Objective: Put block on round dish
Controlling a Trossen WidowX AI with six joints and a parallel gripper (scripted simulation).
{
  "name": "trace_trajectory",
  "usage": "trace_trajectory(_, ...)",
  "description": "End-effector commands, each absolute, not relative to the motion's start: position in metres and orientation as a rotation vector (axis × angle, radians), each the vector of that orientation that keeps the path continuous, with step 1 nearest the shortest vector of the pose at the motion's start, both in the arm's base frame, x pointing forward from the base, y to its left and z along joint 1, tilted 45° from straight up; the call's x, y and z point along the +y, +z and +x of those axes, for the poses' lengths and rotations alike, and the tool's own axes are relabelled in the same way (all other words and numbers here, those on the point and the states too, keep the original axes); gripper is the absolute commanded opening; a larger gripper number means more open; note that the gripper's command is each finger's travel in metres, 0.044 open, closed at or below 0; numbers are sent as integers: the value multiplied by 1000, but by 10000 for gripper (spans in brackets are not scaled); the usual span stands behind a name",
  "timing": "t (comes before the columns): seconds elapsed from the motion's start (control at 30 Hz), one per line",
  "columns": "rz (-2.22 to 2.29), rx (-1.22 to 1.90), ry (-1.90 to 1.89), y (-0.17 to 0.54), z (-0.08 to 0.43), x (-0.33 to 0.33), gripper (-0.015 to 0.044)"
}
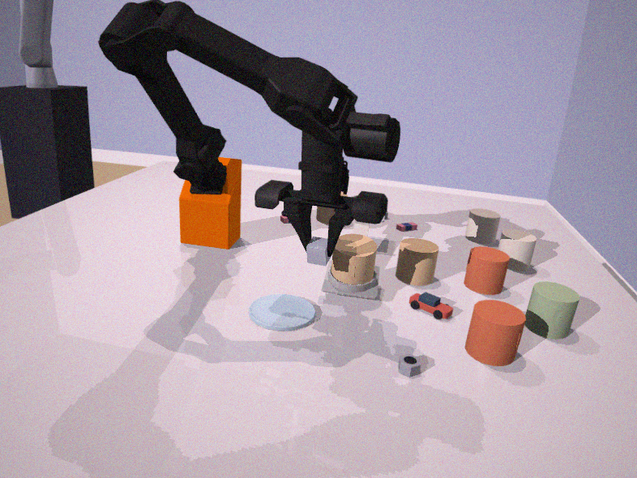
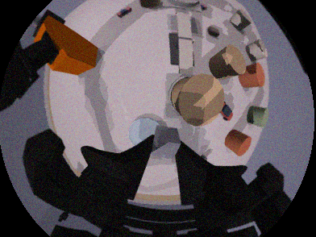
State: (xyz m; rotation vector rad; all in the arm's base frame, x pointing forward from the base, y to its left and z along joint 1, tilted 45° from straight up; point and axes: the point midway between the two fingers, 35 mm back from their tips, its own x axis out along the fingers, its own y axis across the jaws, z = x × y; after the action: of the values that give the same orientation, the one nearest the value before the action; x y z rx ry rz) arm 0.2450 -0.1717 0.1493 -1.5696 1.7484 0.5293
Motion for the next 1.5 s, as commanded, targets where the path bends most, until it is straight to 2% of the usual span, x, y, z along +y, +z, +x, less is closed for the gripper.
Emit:
trace_trajectory(0.0, -1581, 1786, 516, 160, 219, -191, 0)
trace_trajectory(0.17, -1580, 1824, 511, 166, 198, -204, 0)
trace_trajectory(1.43, -1582, 1826, 509, 123, 195, -249, 0)
trace_trajectory(1.47, -1583, 1826, 491, 129, 195, -247, 26)
